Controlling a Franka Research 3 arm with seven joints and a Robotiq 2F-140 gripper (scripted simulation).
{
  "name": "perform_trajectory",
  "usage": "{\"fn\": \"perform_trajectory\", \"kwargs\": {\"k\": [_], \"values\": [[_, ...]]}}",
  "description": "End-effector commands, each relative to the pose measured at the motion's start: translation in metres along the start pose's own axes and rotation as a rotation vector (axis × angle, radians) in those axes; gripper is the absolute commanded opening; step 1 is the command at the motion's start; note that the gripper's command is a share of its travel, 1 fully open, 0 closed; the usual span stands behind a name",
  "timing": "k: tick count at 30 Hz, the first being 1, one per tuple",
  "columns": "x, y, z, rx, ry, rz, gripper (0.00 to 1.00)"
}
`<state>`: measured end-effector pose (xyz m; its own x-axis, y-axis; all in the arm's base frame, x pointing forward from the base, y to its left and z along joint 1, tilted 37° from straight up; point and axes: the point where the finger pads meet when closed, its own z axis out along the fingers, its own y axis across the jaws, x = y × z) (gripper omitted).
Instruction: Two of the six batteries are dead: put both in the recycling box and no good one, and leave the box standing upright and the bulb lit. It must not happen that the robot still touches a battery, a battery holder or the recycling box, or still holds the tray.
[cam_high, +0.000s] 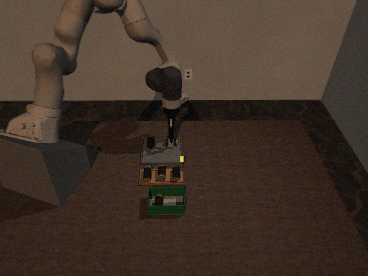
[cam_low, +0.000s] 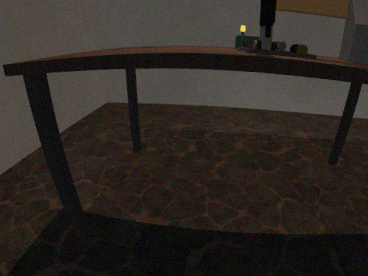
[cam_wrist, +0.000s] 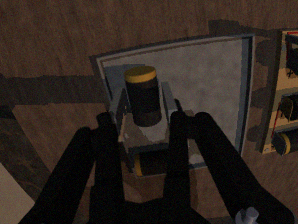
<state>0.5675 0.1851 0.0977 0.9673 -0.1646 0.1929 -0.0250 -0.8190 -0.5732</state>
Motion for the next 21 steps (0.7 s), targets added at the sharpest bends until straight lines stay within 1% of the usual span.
{"fn": "perform_trajectory", "kwargs": {"k": [1,6,7,21], "values": [[0.0024,-0.0014,0.0007,-0.001,0.007,-0.011,0.29],[0.0024,-0.0014,0.0007,-0.001,0.007,-0.011,0.29],[0.0024,-0.0014,0.0007,-0.001,0.007,-0.011,0.16],[0.0024,-0.0014,0.0007,-0.001,0.007,-0.011,0.16]]}}
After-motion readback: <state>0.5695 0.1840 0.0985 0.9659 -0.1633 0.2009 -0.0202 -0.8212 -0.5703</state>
